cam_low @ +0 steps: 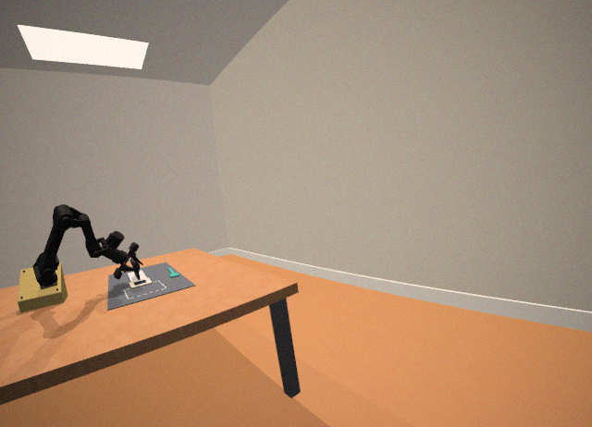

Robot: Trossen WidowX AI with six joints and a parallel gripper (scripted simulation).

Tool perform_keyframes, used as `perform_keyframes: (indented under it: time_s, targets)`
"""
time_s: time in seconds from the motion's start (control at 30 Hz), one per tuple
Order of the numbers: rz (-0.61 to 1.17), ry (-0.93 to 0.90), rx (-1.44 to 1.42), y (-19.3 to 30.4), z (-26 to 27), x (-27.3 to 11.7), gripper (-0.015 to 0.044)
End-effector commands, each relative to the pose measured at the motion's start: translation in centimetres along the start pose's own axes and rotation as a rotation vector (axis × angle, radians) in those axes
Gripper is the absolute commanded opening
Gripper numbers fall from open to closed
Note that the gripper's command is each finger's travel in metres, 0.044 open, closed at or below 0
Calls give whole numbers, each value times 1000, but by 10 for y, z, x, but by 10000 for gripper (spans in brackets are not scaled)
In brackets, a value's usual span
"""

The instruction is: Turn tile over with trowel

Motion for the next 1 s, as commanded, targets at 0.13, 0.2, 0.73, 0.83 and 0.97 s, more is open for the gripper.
perform_keyframes:
  time_s: [0.13, 0.2, 0.73, 0.83, 0.97]
  targets:
    - [41, 4, -49, -2, -3, -4, 0]
    - [61, 5, -72, -5, -7, -7, 0]
    - [67, 5, -79, 16, -35, -30, 0]
    - [67, 5, -79, 22, -39, -33, 0]
    - [67, 5, -80, 32, -43, -35, 0]
Point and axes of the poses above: the point midway between the two fingers, 35 mm back from their tips, its own x axis out along the fingers, its own z axis across the jaws, y = z × x, the point moved 7 cm from there along -x, back along the fingers, and after that the axes turned 2 degrees about x, right-handed, at the moved point
